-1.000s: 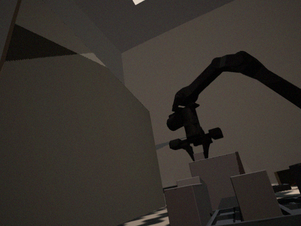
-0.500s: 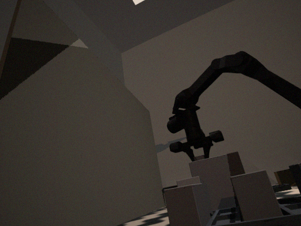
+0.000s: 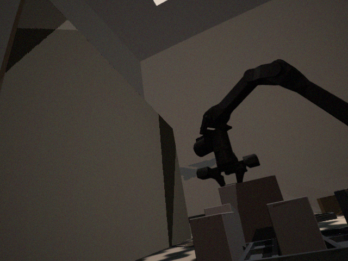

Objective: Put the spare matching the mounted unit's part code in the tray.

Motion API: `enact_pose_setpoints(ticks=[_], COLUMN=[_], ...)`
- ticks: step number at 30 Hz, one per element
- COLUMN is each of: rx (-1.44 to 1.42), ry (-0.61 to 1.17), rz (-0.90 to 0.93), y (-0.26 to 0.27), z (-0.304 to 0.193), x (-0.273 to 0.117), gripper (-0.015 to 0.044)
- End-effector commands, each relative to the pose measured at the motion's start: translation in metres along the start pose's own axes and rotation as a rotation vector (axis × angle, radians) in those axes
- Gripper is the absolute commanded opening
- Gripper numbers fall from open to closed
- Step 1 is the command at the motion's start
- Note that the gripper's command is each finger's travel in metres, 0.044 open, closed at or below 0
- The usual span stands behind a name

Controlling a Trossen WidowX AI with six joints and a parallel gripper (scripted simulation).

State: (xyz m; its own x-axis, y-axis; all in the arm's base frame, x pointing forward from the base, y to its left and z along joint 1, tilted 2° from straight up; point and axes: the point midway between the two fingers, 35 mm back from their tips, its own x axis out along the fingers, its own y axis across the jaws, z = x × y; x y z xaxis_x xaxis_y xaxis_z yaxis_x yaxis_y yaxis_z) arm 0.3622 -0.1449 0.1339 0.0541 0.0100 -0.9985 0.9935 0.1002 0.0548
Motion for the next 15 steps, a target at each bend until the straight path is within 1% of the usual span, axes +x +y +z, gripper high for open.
enact_pose_setpoints(ticks=[1,15], rx=[0.006,0.006], ry=[-0.002,-0.002], rz=[0.001,0.000], y=[0.0003,0.0002], z=[0.0003,0.0003], x=[0.0026,0.0123], gripper=[0.0000,0.0000])
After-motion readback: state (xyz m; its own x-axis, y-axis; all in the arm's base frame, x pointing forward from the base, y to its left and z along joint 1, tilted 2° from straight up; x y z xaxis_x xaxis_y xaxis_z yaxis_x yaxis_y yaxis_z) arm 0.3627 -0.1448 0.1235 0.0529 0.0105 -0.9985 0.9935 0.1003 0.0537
